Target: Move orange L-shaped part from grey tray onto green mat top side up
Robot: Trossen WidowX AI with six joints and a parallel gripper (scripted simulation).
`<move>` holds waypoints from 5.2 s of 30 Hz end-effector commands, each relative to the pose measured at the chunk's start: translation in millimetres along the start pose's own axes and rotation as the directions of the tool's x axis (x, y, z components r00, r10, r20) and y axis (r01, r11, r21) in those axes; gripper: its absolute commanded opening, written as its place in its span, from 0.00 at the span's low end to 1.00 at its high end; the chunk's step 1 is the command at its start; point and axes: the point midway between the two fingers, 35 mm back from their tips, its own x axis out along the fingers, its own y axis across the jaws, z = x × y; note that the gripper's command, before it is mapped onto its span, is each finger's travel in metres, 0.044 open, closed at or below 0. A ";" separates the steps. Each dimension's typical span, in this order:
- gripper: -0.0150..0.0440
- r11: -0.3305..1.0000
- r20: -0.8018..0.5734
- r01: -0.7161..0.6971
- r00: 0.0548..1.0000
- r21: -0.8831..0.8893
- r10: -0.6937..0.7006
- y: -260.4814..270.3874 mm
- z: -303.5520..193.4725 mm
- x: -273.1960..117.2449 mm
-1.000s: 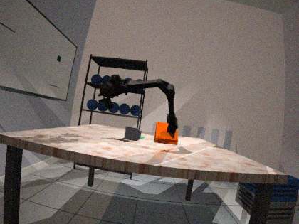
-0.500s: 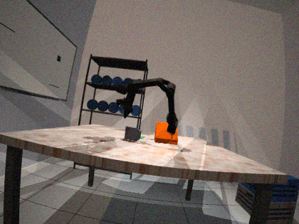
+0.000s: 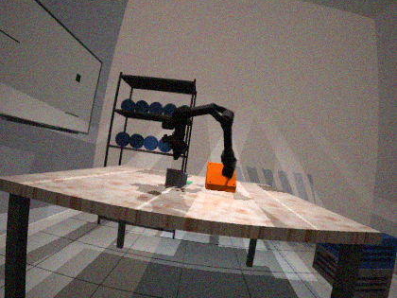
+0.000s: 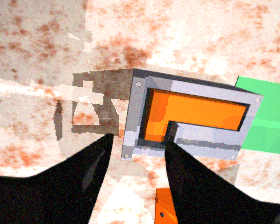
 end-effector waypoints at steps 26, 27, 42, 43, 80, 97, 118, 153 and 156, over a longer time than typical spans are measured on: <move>0.56 1.000 -0.010 -0.010 1.000 0.008 0.010 2.8 -4.0 90.0; 0.56 1.000 -0.010 -0.010 1.000 0.008 0.011 2.9 -4.0 91.6; 0.56 1.000 -0.008 -0.014 1.000 -0.002 0.014 4.6 -3.8 100.8; 0.56 1.000 -0.008 -0.014 1.000 -0.002 0.014 4.6 -3.8 100.8; 0.56 1.000 0.004 -0.008 1.000 0.020 0.008 0.4 -0.3 -4.3; 0.73 0.994 0.004 -0.006 1.000 -0.113 0.007 -6.0 1.1 -4.6; 0.73 0.009 -0.010 -0.010 1.000 -1.000 0.003 -75.1 7.0 -7.0; 0.73 0.008 -0.009 -0.010 1.000 -1.000 0.004 -74.7 7.4 50.4; 0.73 0.008 -0.009 -0.010 1.000 -1.000 0.005 -74.6 7.3 55.2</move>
